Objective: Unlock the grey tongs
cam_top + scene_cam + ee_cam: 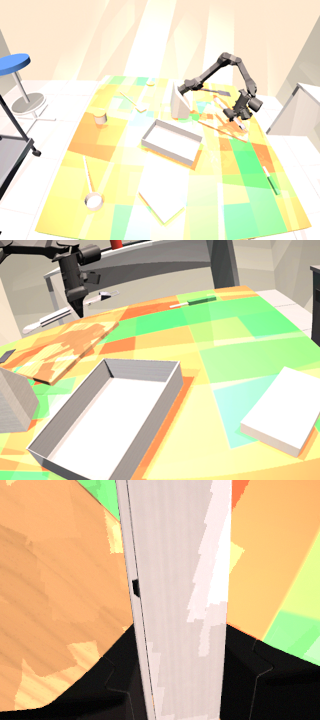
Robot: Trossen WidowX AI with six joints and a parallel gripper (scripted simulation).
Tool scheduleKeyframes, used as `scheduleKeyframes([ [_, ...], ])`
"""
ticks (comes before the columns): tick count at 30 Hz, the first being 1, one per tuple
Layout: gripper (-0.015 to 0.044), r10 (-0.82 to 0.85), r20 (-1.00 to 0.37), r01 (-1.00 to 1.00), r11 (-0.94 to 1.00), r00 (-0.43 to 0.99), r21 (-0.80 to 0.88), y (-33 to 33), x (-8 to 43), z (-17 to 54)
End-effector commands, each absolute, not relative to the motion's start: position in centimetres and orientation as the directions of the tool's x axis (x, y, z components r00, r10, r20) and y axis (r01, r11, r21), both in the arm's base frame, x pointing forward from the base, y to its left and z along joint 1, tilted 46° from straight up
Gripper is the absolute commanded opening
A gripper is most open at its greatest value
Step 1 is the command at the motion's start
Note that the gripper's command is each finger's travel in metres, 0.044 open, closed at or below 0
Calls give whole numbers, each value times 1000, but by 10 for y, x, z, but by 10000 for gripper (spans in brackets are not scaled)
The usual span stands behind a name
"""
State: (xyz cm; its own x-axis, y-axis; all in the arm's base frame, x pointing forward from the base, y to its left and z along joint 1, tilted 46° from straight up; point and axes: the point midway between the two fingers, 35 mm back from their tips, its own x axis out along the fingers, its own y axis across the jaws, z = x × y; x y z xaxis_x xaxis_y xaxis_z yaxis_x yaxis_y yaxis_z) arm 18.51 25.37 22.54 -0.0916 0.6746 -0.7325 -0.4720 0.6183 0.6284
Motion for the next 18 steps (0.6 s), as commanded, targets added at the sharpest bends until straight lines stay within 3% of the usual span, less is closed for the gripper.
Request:
scheduleKeyframes([
  [1,-150,676,-732,-495,608,-88,621,257,167,233],
  [18,-150,722,-685,-594,511,-95,621,258,82,268],
])
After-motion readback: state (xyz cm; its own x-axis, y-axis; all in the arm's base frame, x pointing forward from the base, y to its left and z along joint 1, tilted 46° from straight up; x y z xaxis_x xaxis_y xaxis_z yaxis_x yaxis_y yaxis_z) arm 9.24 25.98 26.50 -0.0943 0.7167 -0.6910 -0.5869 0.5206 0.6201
